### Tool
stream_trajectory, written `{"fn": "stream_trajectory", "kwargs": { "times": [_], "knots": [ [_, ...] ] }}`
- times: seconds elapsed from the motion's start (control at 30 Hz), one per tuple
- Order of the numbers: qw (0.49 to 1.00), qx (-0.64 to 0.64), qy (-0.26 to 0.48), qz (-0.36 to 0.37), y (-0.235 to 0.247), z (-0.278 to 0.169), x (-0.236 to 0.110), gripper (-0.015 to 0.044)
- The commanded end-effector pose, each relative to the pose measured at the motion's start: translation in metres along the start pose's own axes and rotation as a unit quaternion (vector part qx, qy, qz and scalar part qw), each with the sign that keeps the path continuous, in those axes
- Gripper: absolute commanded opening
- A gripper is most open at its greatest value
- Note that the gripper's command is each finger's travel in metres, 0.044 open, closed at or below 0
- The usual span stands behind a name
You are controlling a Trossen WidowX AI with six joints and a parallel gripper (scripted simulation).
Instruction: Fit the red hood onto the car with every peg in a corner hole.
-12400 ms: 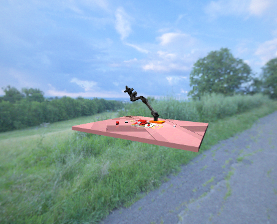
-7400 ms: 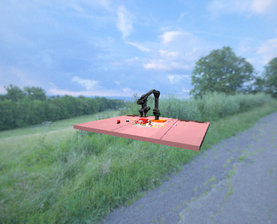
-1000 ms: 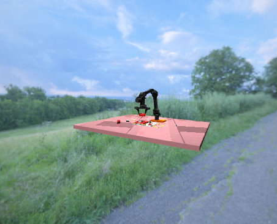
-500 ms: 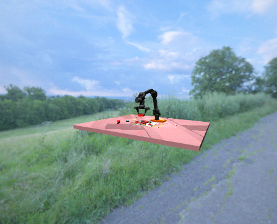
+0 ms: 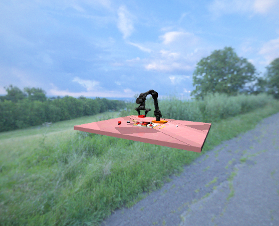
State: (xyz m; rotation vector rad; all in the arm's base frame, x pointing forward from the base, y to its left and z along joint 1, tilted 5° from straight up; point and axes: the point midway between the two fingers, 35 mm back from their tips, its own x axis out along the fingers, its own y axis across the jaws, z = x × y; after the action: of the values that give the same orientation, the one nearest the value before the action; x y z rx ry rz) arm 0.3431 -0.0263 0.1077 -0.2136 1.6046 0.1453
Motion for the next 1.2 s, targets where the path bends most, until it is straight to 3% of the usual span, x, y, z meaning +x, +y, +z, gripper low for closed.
{"fn": "stream_trajectory", "kwargs": {
  "times": [0.0,0.4,1.17],
  "knots": [
    [1.000,0.006,-0.003,-0.001,0.000,0.001,0.001,0.0000],
    [1.000,0.006,-0.003,-0.001,-0.001,0.002,0.047,0.0000],
    [1.000,0.006,-0.003,-0.001,-0.001,0.003,0.048,0.0000]
  ]
}}
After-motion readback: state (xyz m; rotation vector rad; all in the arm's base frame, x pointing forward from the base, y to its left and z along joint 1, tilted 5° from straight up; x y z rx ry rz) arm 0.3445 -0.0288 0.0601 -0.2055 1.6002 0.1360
